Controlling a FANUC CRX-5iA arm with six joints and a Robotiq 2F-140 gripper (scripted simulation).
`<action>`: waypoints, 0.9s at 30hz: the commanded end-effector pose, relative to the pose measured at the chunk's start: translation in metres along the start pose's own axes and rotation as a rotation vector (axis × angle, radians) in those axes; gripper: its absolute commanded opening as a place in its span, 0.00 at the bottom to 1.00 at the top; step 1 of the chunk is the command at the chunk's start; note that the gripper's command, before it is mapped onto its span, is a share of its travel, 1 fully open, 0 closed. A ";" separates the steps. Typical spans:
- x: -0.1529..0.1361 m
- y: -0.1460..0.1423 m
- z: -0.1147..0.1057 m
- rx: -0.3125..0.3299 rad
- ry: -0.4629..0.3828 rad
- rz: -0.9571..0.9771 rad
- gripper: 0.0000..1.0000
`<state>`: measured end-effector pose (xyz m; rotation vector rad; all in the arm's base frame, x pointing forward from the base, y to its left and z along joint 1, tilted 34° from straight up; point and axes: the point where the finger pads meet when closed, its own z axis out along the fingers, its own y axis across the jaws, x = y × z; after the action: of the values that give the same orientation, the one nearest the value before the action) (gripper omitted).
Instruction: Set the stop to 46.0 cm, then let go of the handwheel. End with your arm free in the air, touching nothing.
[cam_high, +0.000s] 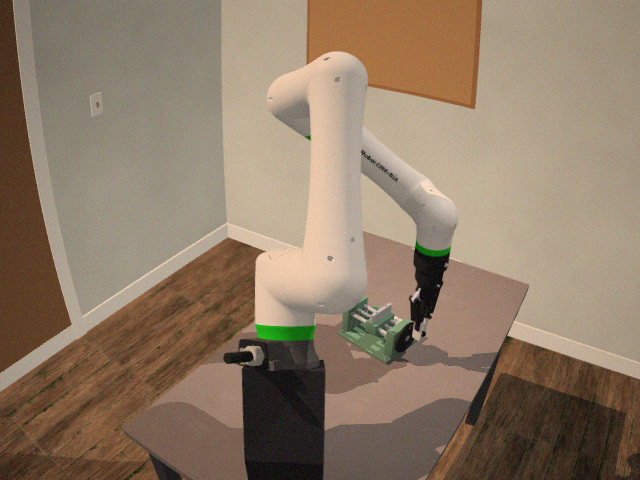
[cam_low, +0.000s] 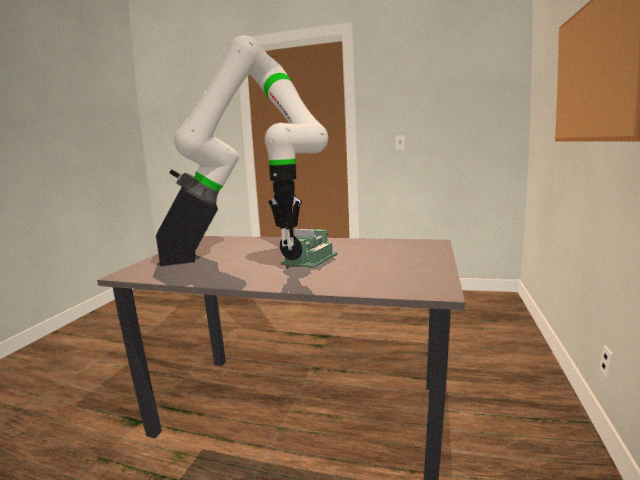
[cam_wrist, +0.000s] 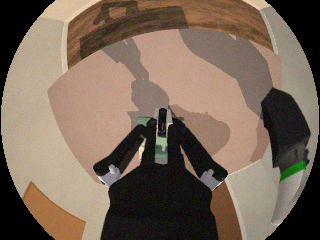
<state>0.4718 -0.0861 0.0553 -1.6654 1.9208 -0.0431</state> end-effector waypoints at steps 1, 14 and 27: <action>0.000 0.006 -0.002 -0.001 0.000 0.000 0.04; 0.000 0.031 0.004 -0.001 0.000 0.000 0.04; 0.000 0.046 0.027 -0.001 0.000 0.000 0.04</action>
<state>0.4416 -0.0681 0.0180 -1.6657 1.9212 -0.0421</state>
